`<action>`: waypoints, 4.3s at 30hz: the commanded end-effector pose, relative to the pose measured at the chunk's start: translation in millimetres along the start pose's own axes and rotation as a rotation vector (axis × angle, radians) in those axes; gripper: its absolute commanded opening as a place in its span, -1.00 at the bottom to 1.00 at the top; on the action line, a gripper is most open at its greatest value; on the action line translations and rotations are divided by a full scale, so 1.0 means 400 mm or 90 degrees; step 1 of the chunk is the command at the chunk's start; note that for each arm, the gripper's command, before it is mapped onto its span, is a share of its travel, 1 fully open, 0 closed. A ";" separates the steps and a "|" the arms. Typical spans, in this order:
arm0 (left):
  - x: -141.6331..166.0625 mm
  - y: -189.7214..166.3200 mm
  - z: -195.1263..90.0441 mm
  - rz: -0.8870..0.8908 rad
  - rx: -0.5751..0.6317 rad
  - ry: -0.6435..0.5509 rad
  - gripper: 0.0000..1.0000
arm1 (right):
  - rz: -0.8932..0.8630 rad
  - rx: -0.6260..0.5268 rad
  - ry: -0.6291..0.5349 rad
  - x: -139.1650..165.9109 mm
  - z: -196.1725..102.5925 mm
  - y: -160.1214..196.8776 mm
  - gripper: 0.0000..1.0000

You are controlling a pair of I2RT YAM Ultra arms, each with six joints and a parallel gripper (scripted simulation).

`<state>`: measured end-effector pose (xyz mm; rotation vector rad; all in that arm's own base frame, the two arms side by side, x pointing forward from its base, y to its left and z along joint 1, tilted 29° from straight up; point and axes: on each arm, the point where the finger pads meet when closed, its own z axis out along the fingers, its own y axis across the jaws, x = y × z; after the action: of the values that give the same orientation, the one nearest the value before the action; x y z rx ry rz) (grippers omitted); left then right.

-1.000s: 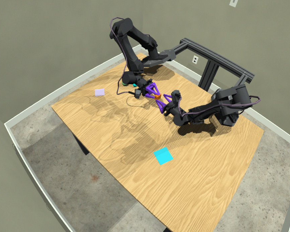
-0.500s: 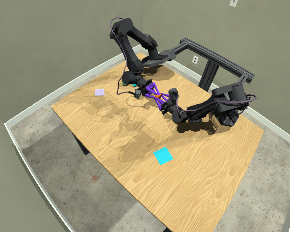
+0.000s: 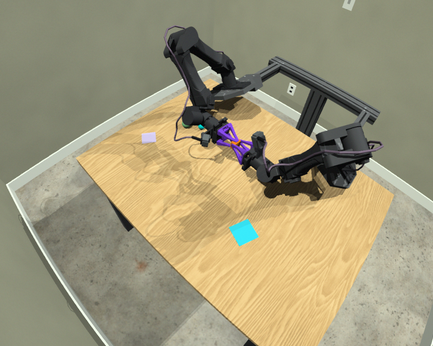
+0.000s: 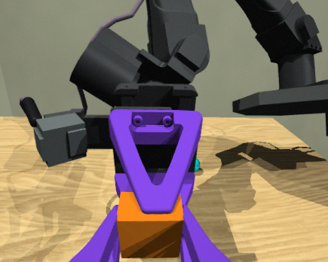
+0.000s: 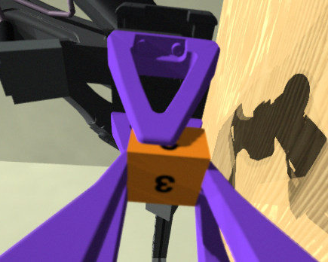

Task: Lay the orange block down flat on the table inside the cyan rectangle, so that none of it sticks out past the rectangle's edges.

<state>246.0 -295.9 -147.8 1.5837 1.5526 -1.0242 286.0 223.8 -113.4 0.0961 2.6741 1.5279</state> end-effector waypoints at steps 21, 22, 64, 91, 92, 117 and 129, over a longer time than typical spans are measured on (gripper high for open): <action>0.001 0.004 0.008 0.003 0.002 -0.002 -0.47 | -0.026 -0.024 0.001 -0.011 -0.082 0.036 -0.08; 0.001 0.004 0.008 0.003 0.002 -0.002 -0.47 | -0.024 -0.024 0.002 -0.008 -0.102 0.036 -0.08; 0.178 0.183 -0.357 -0.048 0.042 0.000 -0.47 | -0.366 0.666 -0.112 0.337 -0.320 0.205 -0.08; 0.217 0.297 -0.435 0.032 0.045 0.388 -0.47 | -0.780 0.519 -0.284 0.439 -0.458 0.369 -0.08; 0.214 0.295 -0.437 0.037 0.051 0.423 -0.47 | -0.786 0.513 -0.288 0.440 -0.460 0.372 -0.08; 0.173 0.298 -0.435 0.149 0.136 0.995 -0.47 | -0.801 0.417 -0.265 0.499 -0.392 0.418 -0.08; 0.179 0.325 -0.424 0.186 0.146 1.014 -0.47 | -0.843 0.301 -0.164 0.584 -0.156 0.497 -0.08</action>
<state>378.9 -120.2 -143.6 2.8998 1.9528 0.5041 59.5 223.5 88.9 -1.0130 1.9913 0.2354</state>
